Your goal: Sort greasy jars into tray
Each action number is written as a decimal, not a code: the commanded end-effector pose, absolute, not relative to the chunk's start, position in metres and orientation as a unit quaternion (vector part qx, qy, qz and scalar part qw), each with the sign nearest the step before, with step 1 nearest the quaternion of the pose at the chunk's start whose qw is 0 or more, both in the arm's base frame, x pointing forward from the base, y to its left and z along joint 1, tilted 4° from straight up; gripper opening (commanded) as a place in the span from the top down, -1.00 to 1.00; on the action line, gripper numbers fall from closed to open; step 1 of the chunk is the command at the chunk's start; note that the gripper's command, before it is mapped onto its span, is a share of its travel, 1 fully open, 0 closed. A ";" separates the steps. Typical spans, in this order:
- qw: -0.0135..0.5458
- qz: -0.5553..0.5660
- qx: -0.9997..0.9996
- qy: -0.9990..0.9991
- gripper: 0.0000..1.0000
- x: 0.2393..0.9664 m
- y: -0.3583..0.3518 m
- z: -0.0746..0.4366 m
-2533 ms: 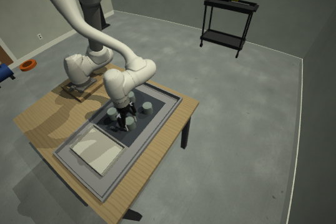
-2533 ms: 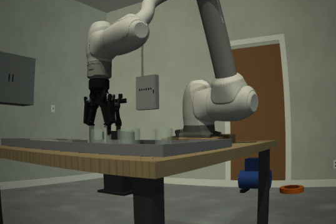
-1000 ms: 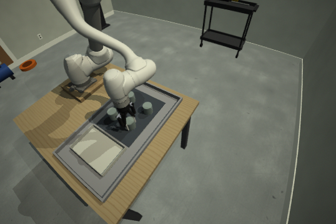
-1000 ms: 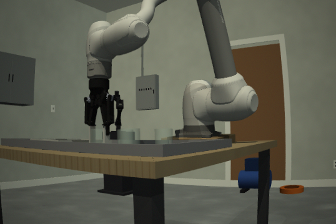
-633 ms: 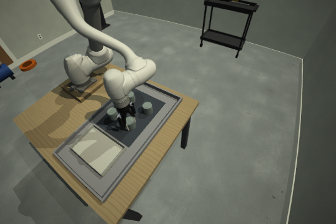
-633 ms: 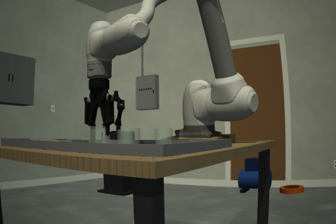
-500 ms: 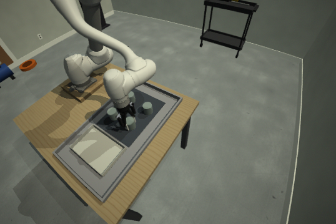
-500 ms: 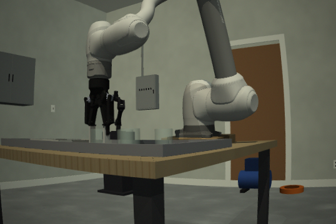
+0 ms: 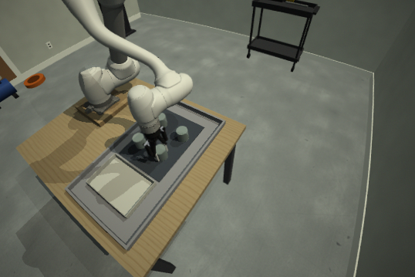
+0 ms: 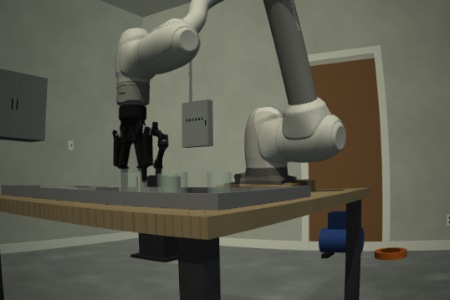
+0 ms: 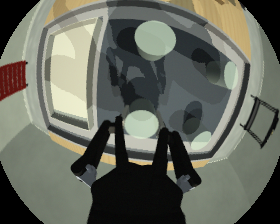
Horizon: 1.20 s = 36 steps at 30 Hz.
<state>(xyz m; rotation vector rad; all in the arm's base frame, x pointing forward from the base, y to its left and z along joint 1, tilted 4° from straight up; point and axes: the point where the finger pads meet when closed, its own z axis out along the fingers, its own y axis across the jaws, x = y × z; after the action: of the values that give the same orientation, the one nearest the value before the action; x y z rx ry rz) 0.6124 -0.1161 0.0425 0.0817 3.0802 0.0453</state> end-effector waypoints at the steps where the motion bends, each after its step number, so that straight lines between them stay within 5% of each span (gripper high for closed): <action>1: 0.030 0.015 0.026 0.999 0.27 0.612 -0.116 0.043; 32: 0.030 0.015 0.026 0.999 0.33 0.612 -0.116 0.043; 33: 0.030 0.015 0.026 0.999 1.00 0.612 -0.116 0.043; 36: 0.030 0.015 0.026 0.999 1.00 0.612 -0.116 0.043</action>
<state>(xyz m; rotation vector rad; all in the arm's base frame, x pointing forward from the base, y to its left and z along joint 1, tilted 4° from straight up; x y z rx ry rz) 0.6124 -0.1161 0.0425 0.0817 3.0802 0.0453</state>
